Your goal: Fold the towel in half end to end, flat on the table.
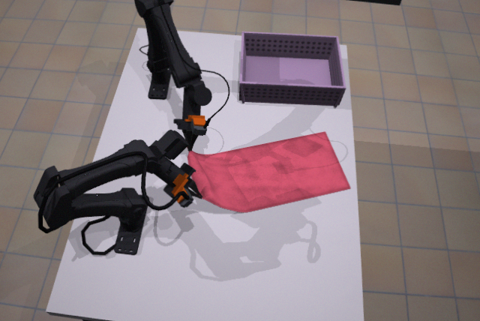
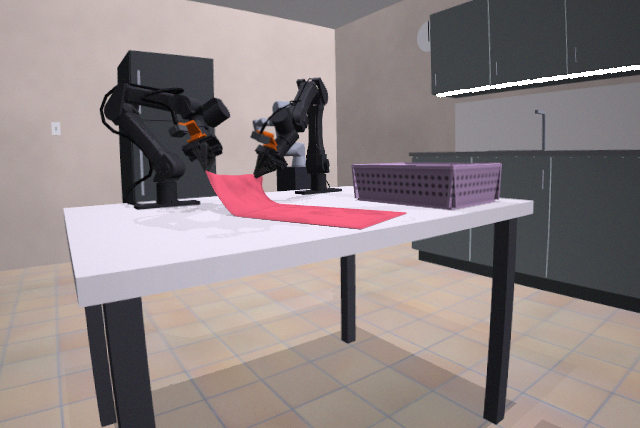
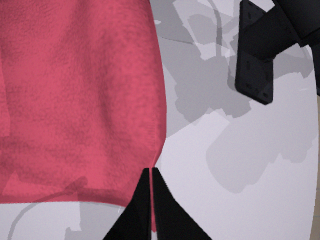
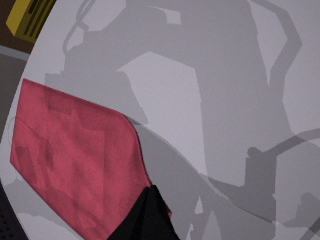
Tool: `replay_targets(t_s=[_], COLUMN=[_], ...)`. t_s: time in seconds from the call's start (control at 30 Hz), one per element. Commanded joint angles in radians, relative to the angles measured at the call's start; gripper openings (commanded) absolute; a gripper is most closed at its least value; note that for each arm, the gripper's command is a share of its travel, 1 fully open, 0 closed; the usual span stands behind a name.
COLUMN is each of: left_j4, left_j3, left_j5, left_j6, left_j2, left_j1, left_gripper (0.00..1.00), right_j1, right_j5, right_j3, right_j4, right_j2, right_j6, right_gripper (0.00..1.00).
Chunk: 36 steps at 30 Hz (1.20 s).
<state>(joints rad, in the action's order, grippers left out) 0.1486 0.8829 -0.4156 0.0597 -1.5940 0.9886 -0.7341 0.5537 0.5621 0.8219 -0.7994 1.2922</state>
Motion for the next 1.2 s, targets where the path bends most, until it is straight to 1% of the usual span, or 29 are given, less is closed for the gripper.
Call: replay_targets(t_s=[0.0,0.03,0.07,0.17,0.2,0.37,0.4,0.5,0.53,0.57,0.63,0.67,0.7,0.73,0.77,0.83,0.87,0.93,0.97,1.0,1.03,1.13,1.17], left_j4=[0.046,0.053,0.045,0.055,0.043,0.043,-0.019,-0.027,-0.066,-0.101,-0.114,-0.137,-0.163,-0.189,-0.201,-0.201,-0.217,-0.222,-0.237,-0.254,-0.265,-0.278,-0.28], left_j3=[0.058,0.063,0.069,0.079,0.084,0.087,0.046,0.04,0.087,0.024,0.016,0.072,0.009,-0.004,-0.012,-0.012,-0.021,-0.024,0.019,-0.02,-0.043,-0.037,-0.011], left_j5=[-0.153,-0.157,-0.242,-0.257,-0.304,-0.313,-0.306,-0.306,-0.246,-0.196,-0.186,-0.161,-0.087,-0.024,0.001,0.001,0.033,0.044,0.063,0.145,0.219,0.269,0.274], left_j6=[0.081,0.084,0.078,0.085,0.039,0.046,-0.013,-0.018,-0.08,-0.147,-0.156,-0.176,-0.247,-0.315,-0.334,-0.334,-0.35,-0.354,-0.359,-0.423,-0.478,-0.503,-0.509], left_j2=[-0.014,-0.018,-0.006,-0.018,-0.013,-0.02,-0.017,-0.009,-0.025,0.027,0.03,-0.033,-0.012,0.037,0.04,0.04,0.042,0.042,-0.01,0.005,0.019,0.016,0.017], left_j1=[-0.038,-0.039,-0.067,-0.07,-0.083,-0.075,-0.086,-0.084,-0.099,-0.061,-0.057,-0.134,-0.106,-0.064,-0.054,-0.054,-0.04,-0.036,-0.125,-0.093,-0.046,-0.025,-0.023], left_gripper=[0.0,0.0,0.0,0.0,0.0,0.0,0.0,0.0,0.0,0.0,0.0,0.0,0.0,0.0,0.0,0.0,0.0,0.0,0.0,0.0,0.0,0.0,0.0], right_j1=[-0.044,-0.051,-0.062,-0.08,-0.084,-0.097,-0.047,-0.044,0.011,0.018,0.034,0.088,0.115,0.138,0.16,0.16,0.2,0.217,0.264,0.297,0.316,0.356,0.363], right_j5=[0.098,0.104,0.115,0.132,0.139,0.15,0.13,0.127,0.075,0.066,0.046,0.008,-0.026,-0.057,-0.086,-0.086,-0.145,-0.171,-0.226,-0.275,-0.306,-0.373,-0.386], right_j3=[0.059,0.062,0.067,0.074,0.075,0.082,0.088,0.088,0.09,0.09,0.089,0.088,0.08,0.08,0.08,0.08,0.079,0.078,0.088,0.088,0.093,0.103,0.104], right_j4=[0.062,0.069,0.072,0.089,0.093,0.109,0.068,0.067,-0.013,-0.016,-0.027,-0.146,-0.166,-0.182,-0.194,-0.194,-0.214,-0.22,-0.331,-0.341,-0.351,-0.365,-0.366], right_j2=[0.007,-0.008,0.078,0.075,0.109,0.105,0.117,0.118,0.065,0.066,0.067,0.005,0.02,0.015,0.012,0.012,0.006,0.003,-0.094,-0.093,-0.107,-0.132,-0.136], right_j6=[0.098,0.105,0.125,0.143,0.139,0.152,0.088,0.085,-0.045,-0.053,-0.07,-0.191,-0.271,-0.294,-0.315,-0.315,-0.351,-0.364,-0.455,-0.526,-0.542,-0.575,-0.58], right_gripper=[0.0,0.0,0.0,0.0,0.0,0.0,0.0,0.0,0.0,0.0,0.0,0.0,0.0,0.0,0.0,0.0,0.0,0.0,0.0,0.0,0.0,0.0,0.0])
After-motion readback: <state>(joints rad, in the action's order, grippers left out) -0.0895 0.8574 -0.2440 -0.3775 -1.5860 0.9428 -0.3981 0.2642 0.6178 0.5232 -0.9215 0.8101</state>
